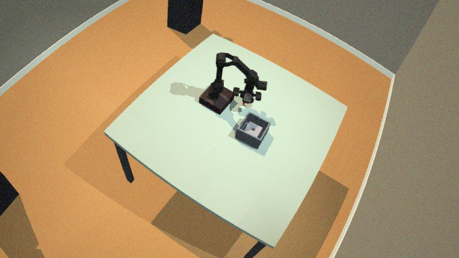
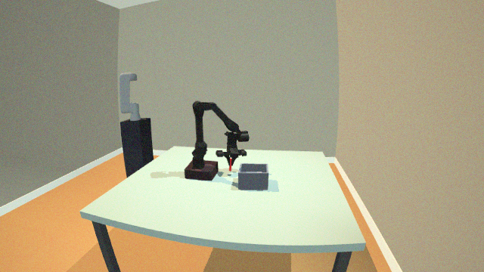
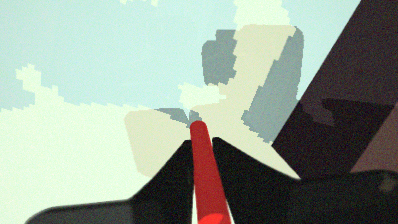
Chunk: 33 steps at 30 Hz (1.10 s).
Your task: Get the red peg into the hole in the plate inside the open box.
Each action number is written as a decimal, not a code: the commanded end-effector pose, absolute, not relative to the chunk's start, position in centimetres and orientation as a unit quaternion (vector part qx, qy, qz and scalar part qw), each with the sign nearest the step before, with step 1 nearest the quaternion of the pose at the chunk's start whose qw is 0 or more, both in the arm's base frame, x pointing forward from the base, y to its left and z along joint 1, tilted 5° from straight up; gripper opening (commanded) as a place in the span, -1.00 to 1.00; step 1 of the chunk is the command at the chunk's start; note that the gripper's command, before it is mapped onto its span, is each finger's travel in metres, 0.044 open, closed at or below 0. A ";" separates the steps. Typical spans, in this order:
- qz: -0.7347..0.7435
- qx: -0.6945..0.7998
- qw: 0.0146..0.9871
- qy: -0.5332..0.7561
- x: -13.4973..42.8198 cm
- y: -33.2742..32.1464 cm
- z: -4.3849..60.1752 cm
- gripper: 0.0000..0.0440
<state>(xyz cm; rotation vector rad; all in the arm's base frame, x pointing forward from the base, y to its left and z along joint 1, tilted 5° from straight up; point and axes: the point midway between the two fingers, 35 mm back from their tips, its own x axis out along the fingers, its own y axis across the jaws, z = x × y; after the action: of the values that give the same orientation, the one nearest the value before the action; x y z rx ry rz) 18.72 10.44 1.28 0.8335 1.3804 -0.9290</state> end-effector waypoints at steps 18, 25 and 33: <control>-0.343 0.312 0.694 0.550 22.6 7.5 8.6 -1.00; -0.337 0.308 0.714 0.531 24.7 6.0 11.0 -1.00; -0.346 0.314 0.720 0.514 26.9 3.3 12.6 -1.00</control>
<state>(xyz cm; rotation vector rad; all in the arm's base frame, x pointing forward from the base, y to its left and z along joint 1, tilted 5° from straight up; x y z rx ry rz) 26.45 4.03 12.39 0.6960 1.1416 -0.7537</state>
